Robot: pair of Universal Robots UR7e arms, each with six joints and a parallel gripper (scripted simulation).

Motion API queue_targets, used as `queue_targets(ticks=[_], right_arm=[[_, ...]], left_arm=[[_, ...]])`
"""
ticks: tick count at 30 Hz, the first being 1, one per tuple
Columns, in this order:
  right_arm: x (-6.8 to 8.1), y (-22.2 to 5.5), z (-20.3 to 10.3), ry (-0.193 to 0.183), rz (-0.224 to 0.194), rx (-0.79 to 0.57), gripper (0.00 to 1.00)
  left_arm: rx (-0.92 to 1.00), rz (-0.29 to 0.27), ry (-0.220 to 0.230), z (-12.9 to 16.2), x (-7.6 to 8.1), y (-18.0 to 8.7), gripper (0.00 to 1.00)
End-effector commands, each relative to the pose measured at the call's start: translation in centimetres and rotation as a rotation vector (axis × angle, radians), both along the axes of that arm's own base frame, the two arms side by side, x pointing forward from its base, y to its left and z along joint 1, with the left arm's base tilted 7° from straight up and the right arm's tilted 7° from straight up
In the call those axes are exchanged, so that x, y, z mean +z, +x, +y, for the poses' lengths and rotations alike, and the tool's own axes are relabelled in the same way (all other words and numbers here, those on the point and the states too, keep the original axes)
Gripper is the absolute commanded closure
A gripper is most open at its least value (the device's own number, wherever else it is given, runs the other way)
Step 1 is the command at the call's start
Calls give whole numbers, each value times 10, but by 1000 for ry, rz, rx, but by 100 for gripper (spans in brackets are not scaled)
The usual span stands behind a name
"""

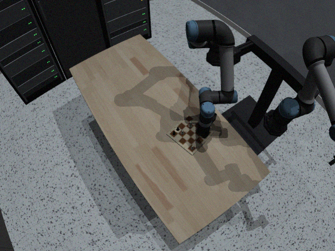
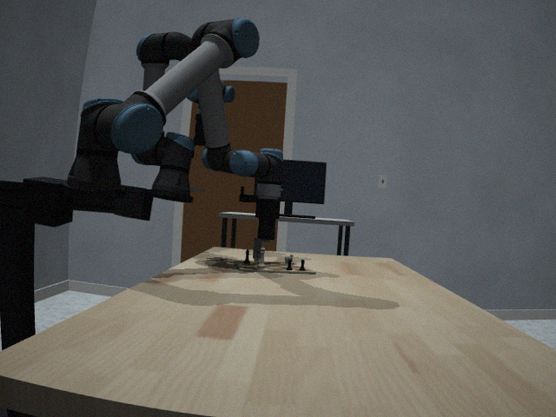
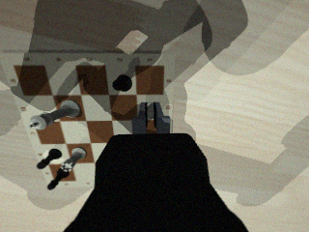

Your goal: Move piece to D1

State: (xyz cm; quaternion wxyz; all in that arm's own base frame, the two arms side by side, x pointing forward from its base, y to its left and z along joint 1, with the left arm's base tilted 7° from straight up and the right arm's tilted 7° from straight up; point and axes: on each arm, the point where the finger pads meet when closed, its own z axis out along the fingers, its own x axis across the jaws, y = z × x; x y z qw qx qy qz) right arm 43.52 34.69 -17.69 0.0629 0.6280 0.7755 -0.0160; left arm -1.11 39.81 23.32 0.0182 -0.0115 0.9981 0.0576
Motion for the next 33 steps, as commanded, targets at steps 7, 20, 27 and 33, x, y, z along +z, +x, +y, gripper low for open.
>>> queue_targets(ticks=[7,20,27,33], right_arm=[[1,0,0,1,-1,0,100],[0,0,0,1,-1,0,100],[-2,1,0,1,-1,0,100],[-3,1,0,1,-1,0,100]], left_arm=[[0,0,1,0,0,0,0],[0,0,1,0,0,0,0],[0,0,1,0,0,0,0],[0,0,1,0,0,0,0]])
